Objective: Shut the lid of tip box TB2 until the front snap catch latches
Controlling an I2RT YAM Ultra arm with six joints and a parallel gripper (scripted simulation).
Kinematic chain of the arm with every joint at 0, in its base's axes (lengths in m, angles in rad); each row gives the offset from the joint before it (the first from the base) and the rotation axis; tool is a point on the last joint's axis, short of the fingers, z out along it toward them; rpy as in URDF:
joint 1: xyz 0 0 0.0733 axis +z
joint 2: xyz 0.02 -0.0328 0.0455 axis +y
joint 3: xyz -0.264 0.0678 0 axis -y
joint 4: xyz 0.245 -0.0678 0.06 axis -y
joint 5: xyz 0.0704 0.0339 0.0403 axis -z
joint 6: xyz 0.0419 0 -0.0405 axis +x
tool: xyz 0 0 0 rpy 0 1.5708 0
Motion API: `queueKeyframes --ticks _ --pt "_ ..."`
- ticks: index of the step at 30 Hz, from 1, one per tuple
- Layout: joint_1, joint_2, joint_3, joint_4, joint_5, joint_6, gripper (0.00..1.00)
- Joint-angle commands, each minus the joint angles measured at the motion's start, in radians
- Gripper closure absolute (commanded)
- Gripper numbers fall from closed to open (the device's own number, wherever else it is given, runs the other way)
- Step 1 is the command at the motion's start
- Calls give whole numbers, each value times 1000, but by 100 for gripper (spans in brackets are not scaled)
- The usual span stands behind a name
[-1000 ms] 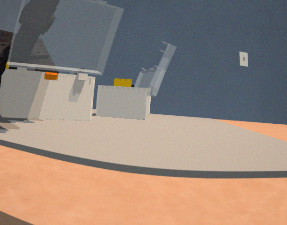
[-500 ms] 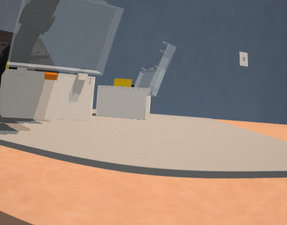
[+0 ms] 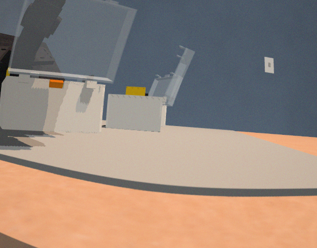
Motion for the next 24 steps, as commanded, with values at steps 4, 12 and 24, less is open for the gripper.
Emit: queueKeyframes --ticks 4,12,24 --pt "6 0 -11 47 10 16 100" --pt "5 0 -11 47 10 15 100" --pt "3 -15 -31 52 8 13 100"
